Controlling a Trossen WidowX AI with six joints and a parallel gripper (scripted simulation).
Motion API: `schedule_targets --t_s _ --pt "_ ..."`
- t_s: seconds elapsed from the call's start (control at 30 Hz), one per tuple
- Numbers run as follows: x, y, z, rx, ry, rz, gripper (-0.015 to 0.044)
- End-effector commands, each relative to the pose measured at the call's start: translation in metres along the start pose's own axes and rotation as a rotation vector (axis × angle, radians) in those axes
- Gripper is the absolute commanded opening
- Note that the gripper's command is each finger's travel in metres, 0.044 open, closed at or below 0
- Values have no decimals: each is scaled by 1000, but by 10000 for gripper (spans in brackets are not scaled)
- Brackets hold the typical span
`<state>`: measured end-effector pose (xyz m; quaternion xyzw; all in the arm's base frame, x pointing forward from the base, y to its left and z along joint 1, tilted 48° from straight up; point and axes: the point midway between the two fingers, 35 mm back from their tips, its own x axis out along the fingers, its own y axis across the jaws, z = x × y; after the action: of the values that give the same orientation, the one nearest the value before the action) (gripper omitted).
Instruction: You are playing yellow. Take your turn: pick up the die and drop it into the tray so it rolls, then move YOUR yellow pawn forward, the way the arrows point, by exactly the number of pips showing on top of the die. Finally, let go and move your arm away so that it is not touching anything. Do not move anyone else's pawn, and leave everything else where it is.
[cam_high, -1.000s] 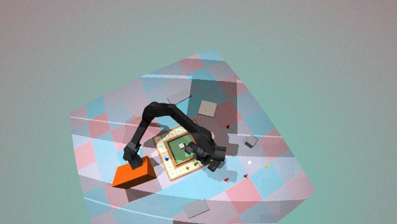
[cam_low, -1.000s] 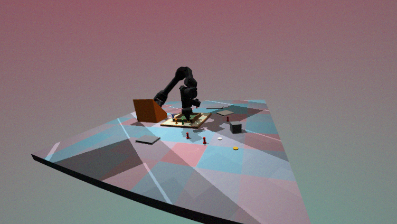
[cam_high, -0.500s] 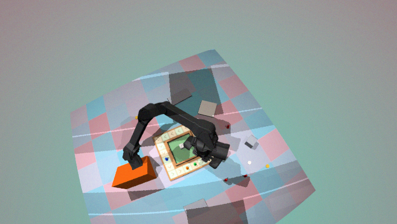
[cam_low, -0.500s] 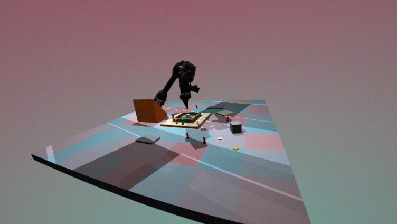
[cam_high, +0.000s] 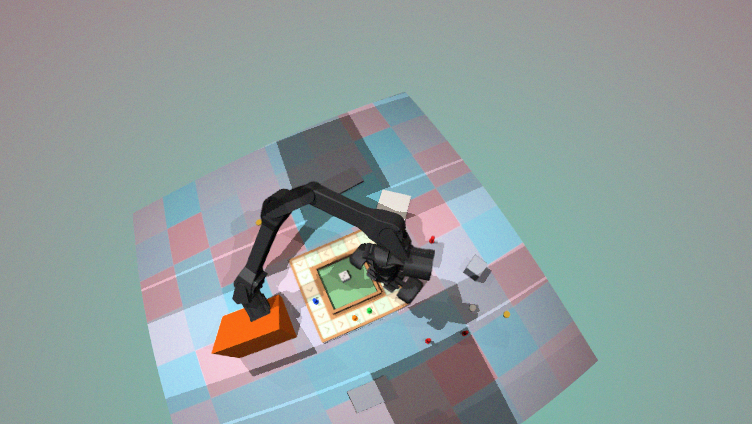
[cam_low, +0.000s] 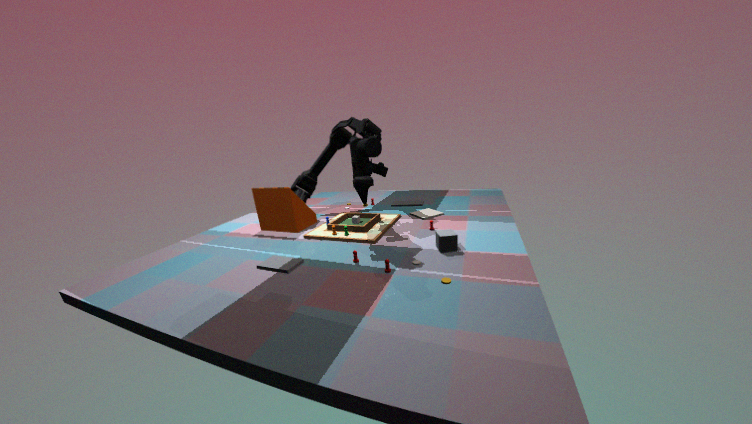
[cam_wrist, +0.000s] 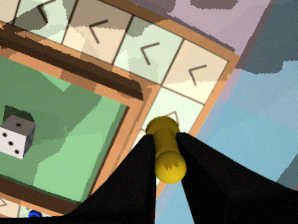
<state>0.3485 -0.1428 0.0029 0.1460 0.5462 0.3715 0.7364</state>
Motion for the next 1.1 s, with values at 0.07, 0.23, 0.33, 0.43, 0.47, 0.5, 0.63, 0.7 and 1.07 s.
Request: schedule_targets --t_s 0.07,0.23,0.33,0.43,0.47,0.5,0.63,0.7,1.07 --pt "27 22 27 0 -4 10 0" --pt "45 39 44 -2 -7 20 0" --pt "46 40 44 -2 -7 20 0" --pt "51 40 44 -2 -8 20 0" --pt "55 40 45 -2 -8 20 0" --pt "59 40 45 -2 -8 20 0" --pt "78 41 45 -2 -8 21 0" --pt "81 41 45 -2 -8 22 0" --pt "91 41 45 -2 -9 22 0"
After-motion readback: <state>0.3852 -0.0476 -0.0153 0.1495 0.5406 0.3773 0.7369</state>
